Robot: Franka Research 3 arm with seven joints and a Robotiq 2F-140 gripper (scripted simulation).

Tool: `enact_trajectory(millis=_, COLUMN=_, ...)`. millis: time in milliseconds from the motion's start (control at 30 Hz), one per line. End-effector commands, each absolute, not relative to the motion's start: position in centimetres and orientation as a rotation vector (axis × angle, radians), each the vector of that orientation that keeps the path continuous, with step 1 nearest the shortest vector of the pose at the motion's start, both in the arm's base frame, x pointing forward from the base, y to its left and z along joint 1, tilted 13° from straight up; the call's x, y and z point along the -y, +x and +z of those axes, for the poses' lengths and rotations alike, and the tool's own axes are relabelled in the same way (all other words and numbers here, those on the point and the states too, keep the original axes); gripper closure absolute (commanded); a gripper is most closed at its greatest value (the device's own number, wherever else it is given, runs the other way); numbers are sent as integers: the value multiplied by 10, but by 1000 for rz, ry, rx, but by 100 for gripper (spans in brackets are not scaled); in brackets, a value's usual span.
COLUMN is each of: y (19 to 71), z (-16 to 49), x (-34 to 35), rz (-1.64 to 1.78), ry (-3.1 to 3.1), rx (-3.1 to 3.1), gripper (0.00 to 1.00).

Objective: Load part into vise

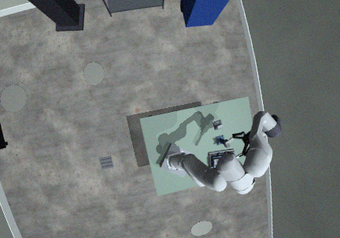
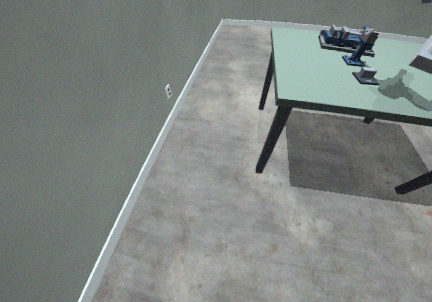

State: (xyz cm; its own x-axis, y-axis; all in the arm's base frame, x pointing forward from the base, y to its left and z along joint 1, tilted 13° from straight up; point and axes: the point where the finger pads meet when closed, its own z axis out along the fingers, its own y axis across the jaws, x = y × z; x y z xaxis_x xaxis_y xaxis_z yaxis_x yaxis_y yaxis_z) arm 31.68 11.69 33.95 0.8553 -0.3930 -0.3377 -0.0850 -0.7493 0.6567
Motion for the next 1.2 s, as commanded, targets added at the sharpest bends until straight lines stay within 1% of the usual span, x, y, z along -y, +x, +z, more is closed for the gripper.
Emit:
enact_trajectory(millis=0, y=317, z=340, x=-117, rz=-613, ry=2370, rx=346, gripper=0)
enact_trajectory(millis=600, y=317, z=338, x=-118, rz=-605, ry=2378, rx=356, gripper=0)
enact_trajectory(millis=733, y=324, z=312, x=-140, rz=-486, ry=2487, rx=519, gripper=0)
enact_trajectory(millis=1167, y=335, z=287, x=-172, rz=-350, ry=2609, rx=780, gripper=0)
